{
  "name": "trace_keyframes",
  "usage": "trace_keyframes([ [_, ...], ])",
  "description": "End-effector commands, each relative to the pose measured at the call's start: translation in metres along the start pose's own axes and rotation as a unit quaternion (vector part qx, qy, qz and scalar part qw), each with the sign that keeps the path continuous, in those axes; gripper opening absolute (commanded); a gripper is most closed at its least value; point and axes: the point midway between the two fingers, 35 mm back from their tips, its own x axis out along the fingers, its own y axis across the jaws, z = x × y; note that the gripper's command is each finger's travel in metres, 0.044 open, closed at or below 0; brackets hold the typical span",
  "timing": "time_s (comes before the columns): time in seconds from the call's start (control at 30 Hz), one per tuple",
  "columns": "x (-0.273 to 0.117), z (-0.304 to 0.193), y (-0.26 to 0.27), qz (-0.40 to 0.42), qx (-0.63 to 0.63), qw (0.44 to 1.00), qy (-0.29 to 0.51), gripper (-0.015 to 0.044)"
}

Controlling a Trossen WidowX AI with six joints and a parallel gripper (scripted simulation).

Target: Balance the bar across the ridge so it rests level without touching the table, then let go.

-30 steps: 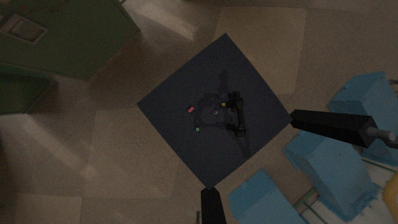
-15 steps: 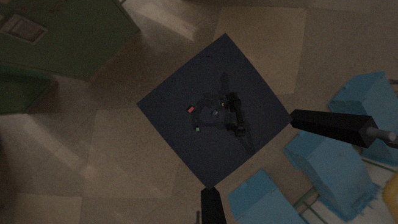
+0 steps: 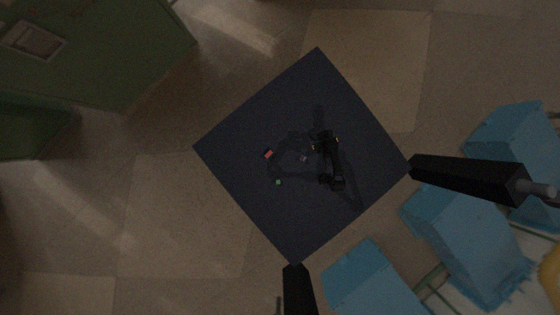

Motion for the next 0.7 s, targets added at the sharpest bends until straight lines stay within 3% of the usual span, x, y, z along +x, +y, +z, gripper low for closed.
trace_keyframes([
  [0.0, 0.0077, 0.0001, 0.002, 0.004, -0.003, 1.0, 0.001, 0.0315],
  [0.67, 0.0166, 0.0002, 0.0024, 0.004, -0.003, 1.0, 0.001, 0.0315],
])
